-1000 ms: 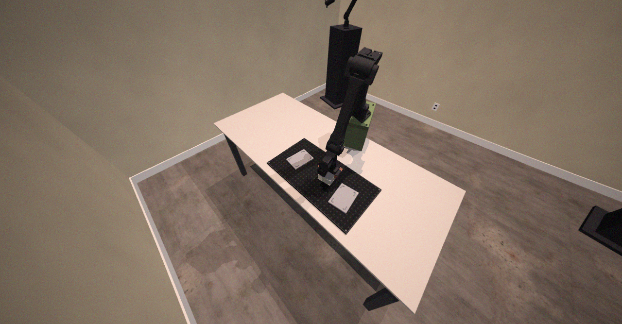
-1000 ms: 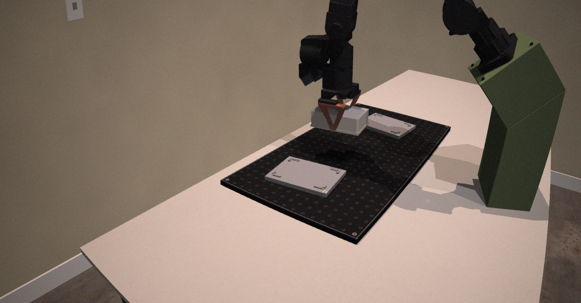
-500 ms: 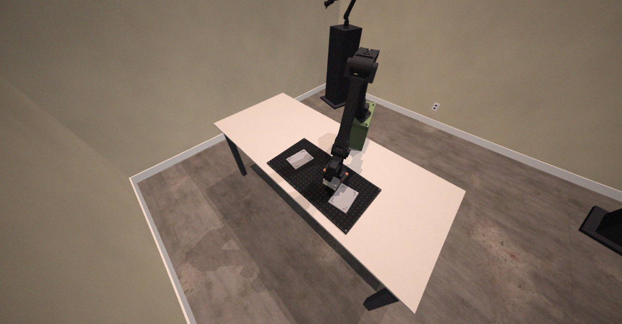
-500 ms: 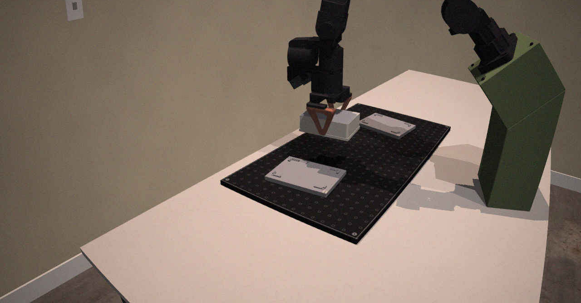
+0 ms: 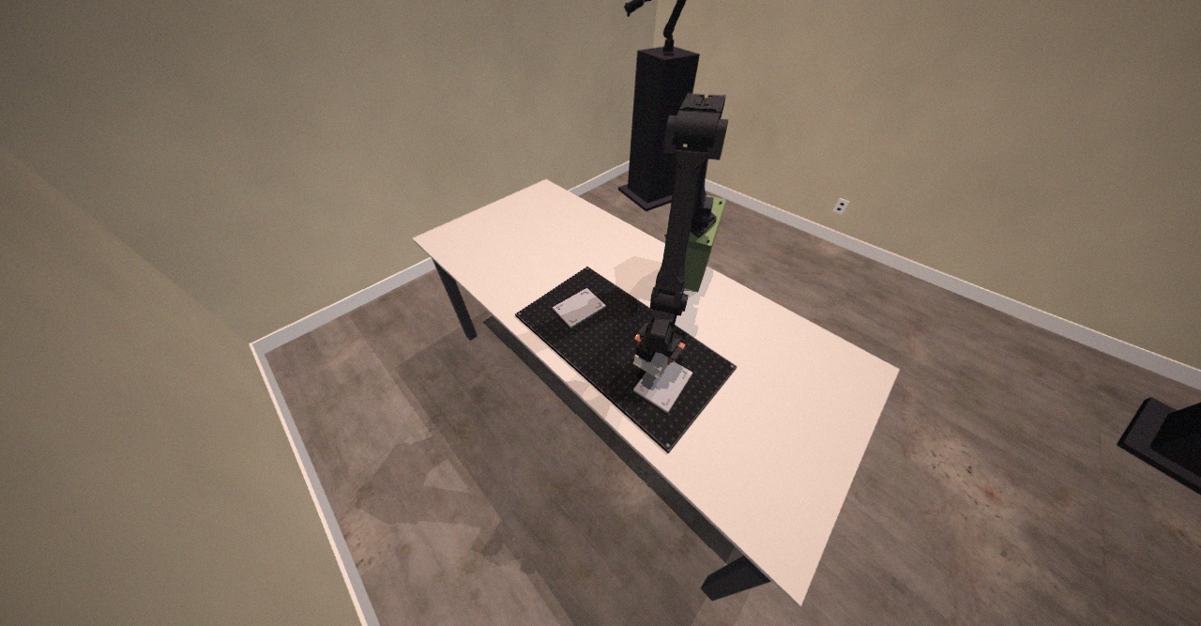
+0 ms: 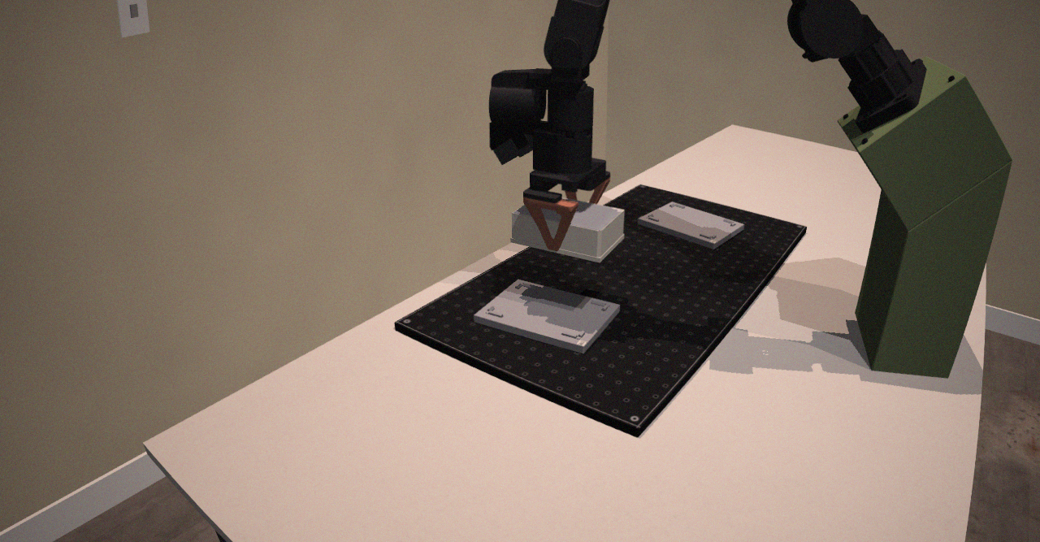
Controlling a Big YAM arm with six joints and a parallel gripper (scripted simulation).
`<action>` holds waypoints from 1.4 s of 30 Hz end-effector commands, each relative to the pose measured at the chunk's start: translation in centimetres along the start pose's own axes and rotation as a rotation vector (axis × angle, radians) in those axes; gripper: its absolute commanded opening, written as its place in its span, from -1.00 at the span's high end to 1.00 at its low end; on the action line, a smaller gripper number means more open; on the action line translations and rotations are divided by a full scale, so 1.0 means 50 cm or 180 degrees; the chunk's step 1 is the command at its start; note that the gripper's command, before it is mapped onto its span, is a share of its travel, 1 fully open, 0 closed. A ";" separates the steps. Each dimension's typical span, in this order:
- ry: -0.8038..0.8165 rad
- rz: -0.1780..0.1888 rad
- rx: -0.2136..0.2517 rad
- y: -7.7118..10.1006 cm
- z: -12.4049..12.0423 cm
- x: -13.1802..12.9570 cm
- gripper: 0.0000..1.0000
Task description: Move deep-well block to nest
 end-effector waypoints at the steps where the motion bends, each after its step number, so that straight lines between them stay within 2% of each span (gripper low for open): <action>1: -0.0051 0.0026 0.0021 -0.004 0.010 0.032 1.00; 11: -0.0050 0.0031 0.0016 -0.003 0.015 0.103 1.00; 13: -0.0050 0.0031 0.0016 -0.003 0.015 0.103 1.00; 15: -0.0097 -0.0050 0.0069 -0.010 0.001 0.075 1.00; 16: -0.0096 -0.0052 0.0075 -0.010 -0.001 0.074 1.00; 20: -0.0075 -0.0002 0.0039 -0.007 0.007 0.088 1.00; 42: -0.0068 -0.0009 0.0041 -0.008 0.006 0.083 1.00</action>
Point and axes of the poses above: the point where the finger pads meet when closed, its own y axis back along the fingers, its own x axis across the jaws, z = x × y, the point moved 9 cm from there along y, back along the fingers, and after that the axes turned 8 degrees about -y, right-handed, at the moved point
